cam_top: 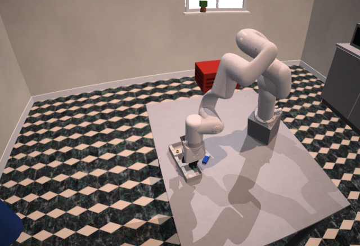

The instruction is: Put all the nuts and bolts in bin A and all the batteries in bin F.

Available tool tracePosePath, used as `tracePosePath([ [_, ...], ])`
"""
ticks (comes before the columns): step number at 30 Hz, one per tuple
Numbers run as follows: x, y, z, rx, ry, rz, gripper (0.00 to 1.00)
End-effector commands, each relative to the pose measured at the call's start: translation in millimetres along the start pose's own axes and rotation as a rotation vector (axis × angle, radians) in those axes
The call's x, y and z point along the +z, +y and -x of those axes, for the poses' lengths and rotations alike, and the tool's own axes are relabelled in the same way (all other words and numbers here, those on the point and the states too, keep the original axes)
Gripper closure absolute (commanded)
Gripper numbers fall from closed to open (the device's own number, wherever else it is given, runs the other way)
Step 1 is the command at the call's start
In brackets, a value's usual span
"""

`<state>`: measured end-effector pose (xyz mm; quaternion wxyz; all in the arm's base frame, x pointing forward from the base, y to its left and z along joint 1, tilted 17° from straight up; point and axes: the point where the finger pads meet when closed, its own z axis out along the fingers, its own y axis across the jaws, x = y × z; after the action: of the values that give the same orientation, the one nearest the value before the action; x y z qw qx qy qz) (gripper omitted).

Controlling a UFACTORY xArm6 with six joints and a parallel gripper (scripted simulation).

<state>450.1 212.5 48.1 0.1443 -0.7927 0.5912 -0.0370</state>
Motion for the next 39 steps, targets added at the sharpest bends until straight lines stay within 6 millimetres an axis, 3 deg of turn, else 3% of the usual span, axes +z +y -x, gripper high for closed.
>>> tracePosePath([
  [1, -1, -2, 0, -0.004, -0.007, -0.004, 1.0],
  [8, -1, -2, 0, -0.004, -0.007, -0.004, 1.0],
  [32, 43, -2, 0, -0.004, -0.007, -0.004, 1.0],
  [39, 43, -2, 0, -0.004, -0.007, -0.004, 1.0],
])
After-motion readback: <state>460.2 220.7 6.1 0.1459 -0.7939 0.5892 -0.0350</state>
